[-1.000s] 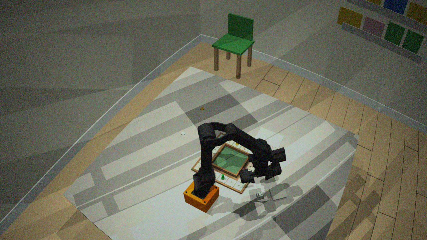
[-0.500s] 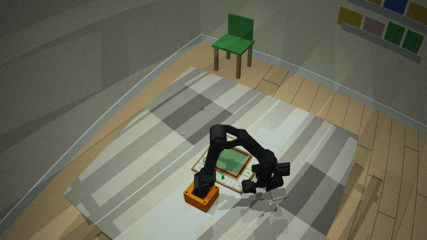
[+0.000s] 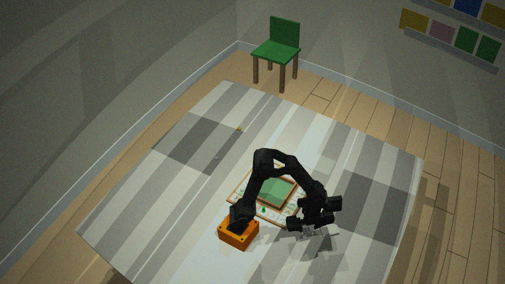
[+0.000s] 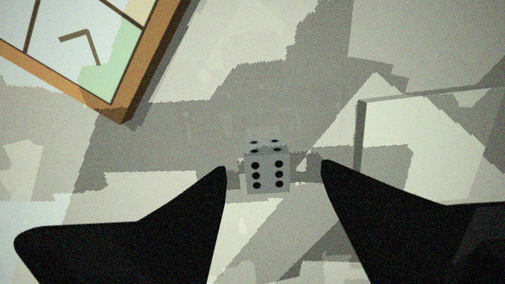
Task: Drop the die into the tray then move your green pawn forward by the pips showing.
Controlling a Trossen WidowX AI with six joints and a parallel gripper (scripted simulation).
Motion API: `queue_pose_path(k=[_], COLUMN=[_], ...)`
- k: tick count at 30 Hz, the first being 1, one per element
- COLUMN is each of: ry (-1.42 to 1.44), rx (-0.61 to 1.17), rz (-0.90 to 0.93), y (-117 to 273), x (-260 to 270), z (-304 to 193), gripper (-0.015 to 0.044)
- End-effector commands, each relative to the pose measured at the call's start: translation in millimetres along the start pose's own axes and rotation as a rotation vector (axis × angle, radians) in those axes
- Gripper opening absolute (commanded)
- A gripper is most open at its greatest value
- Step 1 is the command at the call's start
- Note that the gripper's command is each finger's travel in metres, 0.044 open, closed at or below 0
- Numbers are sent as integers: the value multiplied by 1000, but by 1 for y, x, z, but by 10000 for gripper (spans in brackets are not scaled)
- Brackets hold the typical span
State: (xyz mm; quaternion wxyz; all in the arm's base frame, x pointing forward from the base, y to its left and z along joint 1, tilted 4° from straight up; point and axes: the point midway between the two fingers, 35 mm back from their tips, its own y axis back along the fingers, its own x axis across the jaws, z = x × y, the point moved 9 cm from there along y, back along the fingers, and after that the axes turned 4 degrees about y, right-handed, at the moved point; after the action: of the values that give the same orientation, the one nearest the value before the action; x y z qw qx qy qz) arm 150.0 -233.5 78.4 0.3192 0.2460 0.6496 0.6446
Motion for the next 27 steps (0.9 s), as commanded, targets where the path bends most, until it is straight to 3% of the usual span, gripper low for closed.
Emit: queue_pose_path(k=[1,5,11,18,21,27], ry=[2,2,2,2,2,2], rx=[3,3,3,3,3,4], rz=[10,10,10,10,10,10], y=[-8,-11,-11,-11,-7,34], x=[3,3,3,3,2,-2], z=[0,0,0,0,0,-4], gripper=[275,275,117,71,0,0])
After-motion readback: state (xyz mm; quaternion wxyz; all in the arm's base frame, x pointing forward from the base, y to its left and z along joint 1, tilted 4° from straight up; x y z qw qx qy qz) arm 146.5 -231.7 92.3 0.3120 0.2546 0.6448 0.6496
